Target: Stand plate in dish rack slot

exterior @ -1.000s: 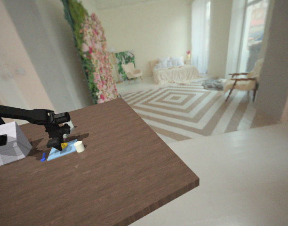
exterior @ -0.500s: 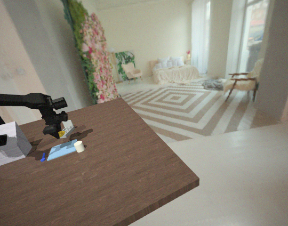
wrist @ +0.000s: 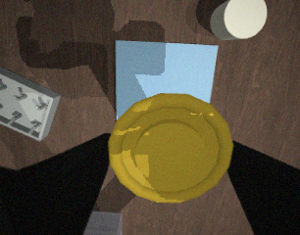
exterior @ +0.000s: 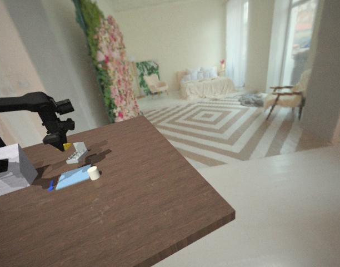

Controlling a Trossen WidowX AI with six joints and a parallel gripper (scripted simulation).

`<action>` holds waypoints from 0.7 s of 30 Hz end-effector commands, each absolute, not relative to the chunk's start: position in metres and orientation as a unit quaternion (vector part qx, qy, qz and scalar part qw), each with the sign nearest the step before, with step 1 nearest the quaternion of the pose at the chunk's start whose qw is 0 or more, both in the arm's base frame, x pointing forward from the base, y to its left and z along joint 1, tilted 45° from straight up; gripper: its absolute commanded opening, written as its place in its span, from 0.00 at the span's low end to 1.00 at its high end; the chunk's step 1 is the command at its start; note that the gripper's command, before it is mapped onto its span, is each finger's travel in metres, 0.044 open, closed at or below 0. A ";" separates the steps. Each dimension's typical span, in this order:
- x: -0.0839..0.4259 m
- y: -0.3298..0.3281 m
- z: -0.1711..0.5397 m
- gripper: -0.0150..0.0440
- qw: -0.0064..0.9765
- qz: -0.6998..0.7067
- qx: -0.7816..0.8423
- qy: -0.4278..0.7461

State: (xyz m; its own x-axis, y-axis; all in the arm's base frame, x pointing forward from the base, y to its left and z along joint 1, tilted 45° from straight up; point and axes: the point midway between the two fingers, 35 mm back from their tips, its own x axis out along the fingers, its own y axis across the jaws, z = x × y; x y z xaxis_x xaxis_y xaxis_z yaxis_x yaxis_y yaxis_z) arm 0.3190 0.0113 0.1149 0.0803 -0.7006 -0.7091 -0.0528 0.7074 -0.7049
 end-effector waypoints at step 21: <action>0.240 0.104 0.035 0.25 0.717 -0.363 -0.155 0.574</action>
State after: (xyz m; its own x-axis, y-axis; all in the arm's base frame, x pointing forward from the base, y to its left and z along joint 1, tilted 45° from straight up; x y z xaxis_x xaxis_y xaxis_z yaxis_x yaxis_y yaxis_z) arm 0.2528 0.0982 0.0459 0.0809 -0.6964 -0.7131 0.2835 0.7020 -0.6534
